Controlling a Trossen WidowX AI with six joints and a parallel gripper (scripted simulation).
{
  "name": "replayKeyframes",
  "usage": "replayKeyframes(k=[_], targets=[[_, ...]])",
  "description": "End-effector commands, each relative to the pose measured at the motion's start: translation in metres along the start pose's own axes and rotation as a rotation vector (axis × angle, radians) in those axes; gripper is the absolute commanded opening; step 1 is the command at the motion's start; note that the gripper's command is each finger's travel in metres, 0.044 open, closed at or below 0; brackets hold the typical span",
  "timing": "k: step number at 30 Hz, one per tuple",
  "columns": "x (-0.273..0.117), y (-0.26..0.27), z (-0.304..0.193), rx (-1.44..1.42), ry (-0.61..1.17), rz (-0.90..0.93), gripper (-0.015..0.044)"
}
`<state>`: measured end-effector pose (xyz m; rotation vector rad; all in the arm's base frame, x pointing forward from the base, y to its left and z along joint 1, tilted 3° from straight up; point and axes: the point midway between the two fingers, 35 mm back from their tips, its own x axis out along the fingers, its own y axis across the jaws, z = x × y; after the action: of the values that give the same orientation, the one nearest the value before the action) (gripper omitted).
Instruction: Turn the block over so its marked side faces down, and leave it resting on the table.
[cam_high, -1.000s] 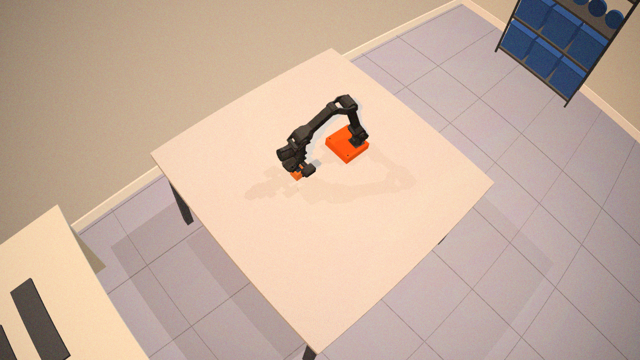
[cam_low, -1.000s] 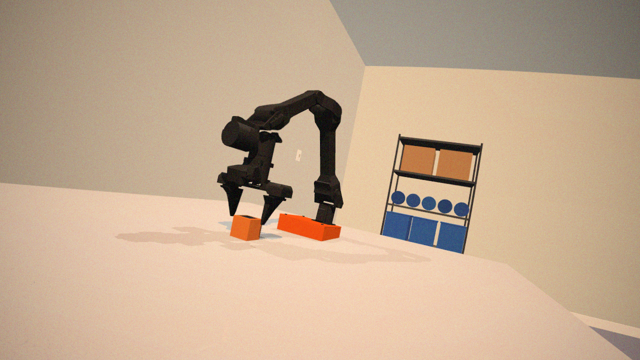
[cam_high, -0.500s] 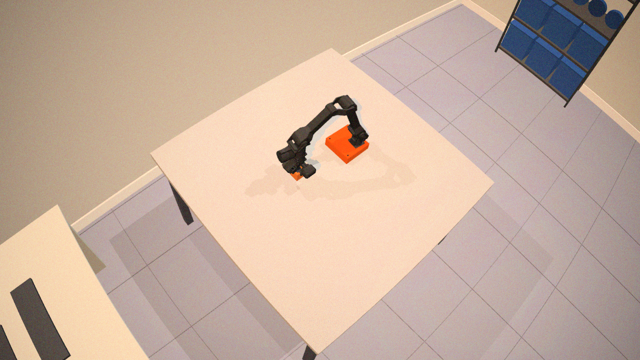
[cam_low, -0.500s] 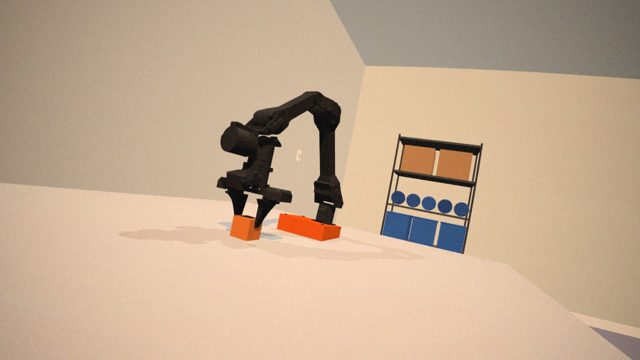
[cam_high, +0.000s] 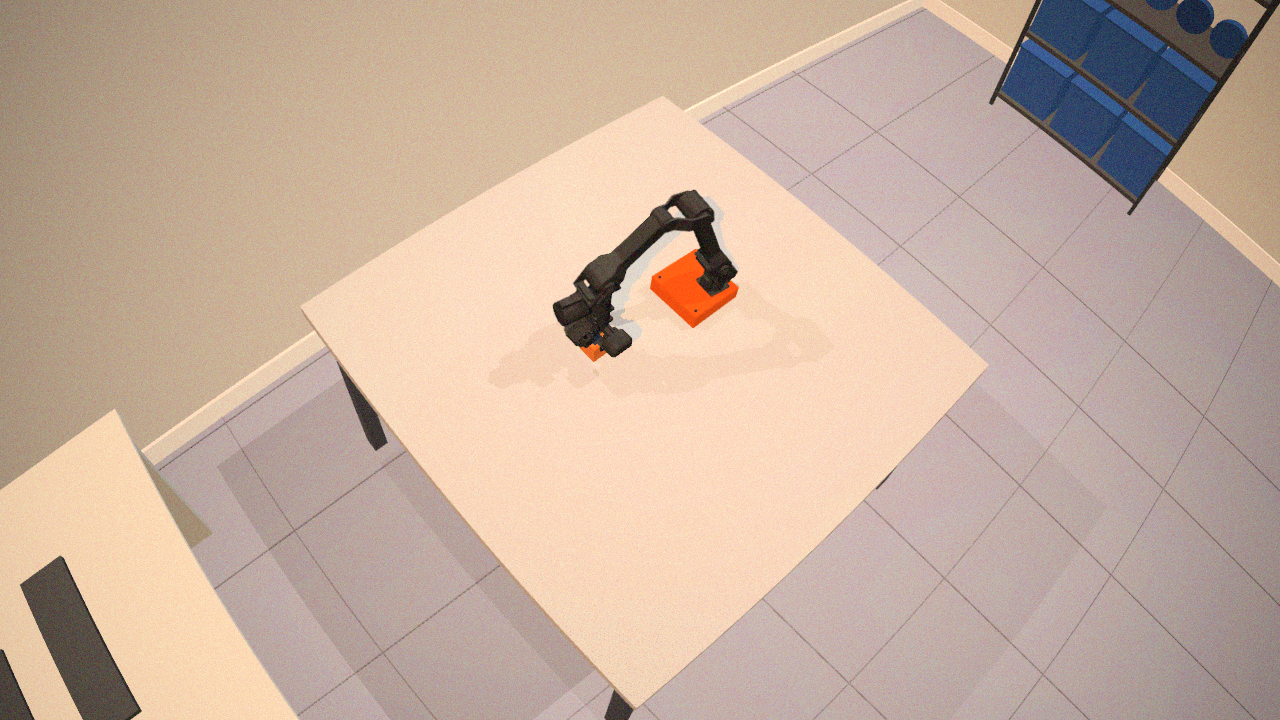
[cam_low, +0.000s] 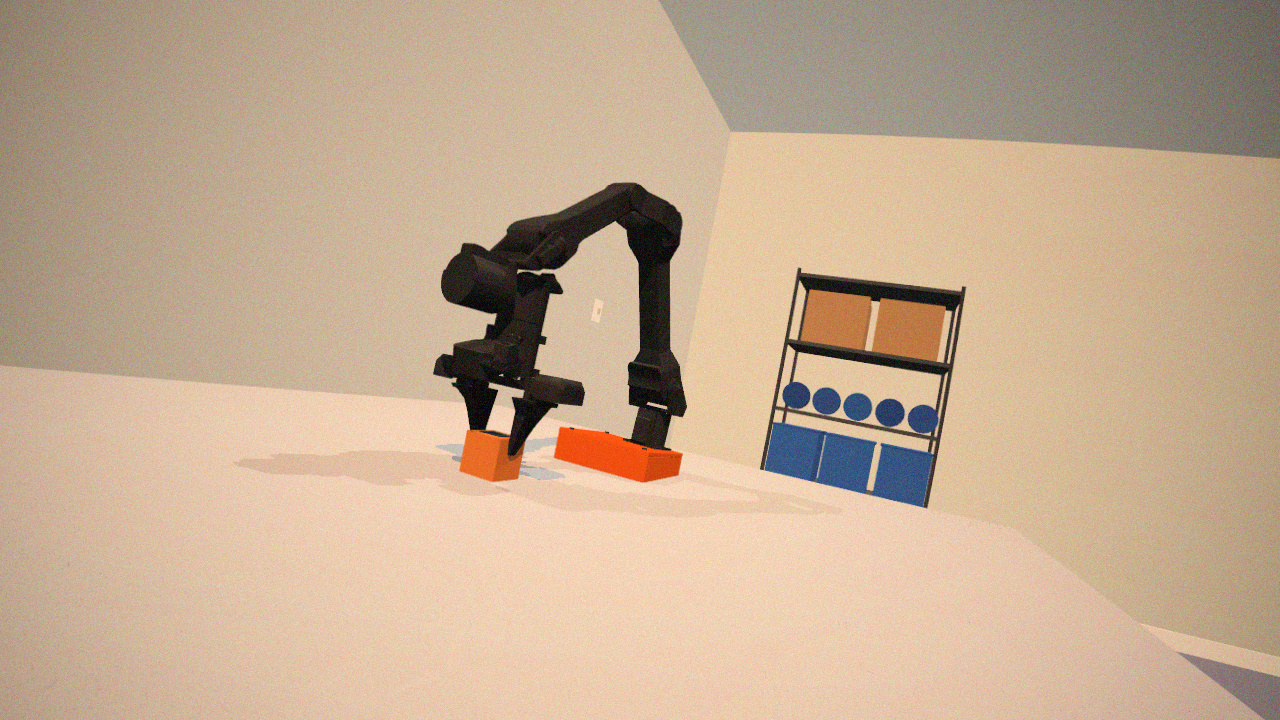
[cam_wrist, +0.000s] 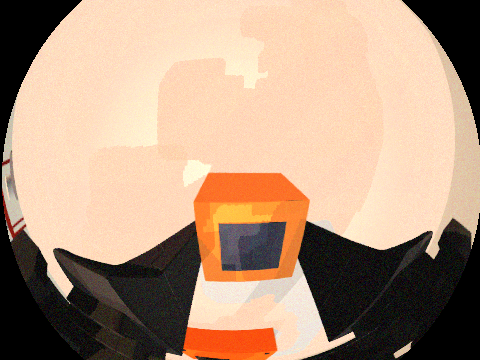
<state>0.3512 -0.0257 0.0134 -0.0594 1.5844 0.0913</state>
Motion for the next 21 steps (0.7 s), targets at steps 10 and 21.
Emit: replayKeyframes(k=[10, 21], targets=[[-0.028, 0.000, -0.001, 0.003, 0.006, -0.002, 0.0000], [-0.027, -0.001, -0.001, 0.005, -0.017, -0.002, 0.0000]])
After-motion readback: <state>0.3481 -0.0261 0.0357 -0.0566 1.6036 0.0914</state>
